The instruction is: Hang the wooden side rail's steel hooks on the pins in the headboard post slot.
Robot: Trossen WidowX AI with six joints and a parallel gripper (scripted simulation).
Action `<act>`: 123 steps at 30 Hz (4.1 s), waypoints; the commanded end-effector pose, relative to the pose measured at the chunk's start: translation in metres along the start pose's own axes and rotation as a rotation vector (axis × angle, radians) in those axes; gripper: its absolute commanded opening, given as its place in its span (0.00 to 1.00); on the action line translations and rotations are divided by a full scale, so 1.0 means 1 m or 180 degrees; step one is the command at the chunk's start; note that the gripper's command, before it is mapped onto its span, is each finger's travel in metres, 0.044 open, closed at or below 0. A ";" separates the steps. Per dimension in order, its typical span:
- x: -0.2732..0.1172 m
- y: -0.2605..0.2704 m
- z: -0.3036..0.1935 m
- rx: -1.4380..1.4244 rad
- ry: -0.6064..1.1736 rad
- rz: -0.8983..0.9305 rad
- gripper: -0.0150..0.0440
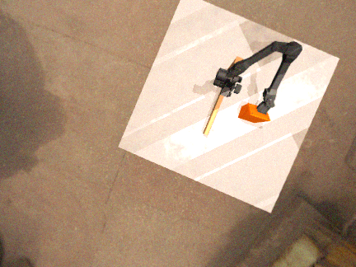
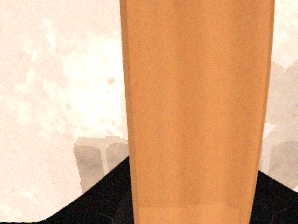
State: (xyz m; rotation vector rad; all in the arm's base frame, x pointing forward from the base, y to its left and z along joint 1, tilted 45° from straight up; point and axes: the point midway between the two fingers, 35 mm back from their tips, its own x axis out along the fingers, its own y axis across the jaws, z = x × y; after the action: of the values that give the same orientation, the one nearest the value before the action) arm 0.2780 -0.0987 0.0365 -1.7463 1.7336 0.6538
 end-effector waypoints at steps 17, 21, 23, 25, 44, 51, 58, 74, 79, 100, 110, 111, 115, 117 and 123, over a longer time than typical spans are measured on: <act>-0.001 -0.001 -0.002 -0.0013 0.0006 -0.0019 0.25; -0.001 0.000 -0.003 -0.0013 0.0006 -0.0019 0.25; -0.001 0.000 -0.003 -0.0013 0.0006 -0.0019 0.25; -0.001 0.000 -0.003 -0.0013 0.0006 -0.0019 0.25; -0.001 -0.001 -0.005 -0.0013 0.0006 -0.0019 0.25; -0.002 -0.001 -0.006 -0.0013 0.0006 -0.0019 0.25; -0.002 -0.001 -0.007 -0.0013 0.0006 -0.0019 0.25; -0.002 -0.001 -0.008 -0.0013 0.0007 -0.0019 0.25; -0.001 0.000 -0.009 -0.0013 0.0007 -0.0019 0.25; -0.001 -0.001 -0.011 -0.0013 0.0007 -0.0020 0.25; -0.002 0.000 -0.012 -0.0013 0.0007 -0.0019 0.25; -0.002 0.000 -0.013 -0.0013 0.0007 -0.0019 0.25; -0.002 -0.001 -0.013 -0.0013 0.0007 -0.0020 0.25; -0.002 -0.001 -0.013 -0.0013 0.0007 -0.0020 0.25; -0.002 -0.002 -0.014 -0.0013 0.0007 -0.0020 0.25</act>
State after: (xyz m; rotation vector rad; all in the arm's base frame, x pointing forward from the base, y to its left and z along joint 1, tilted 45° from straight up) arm 0.2766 -0.1080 0.0459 -1.7465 1.7343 0.6529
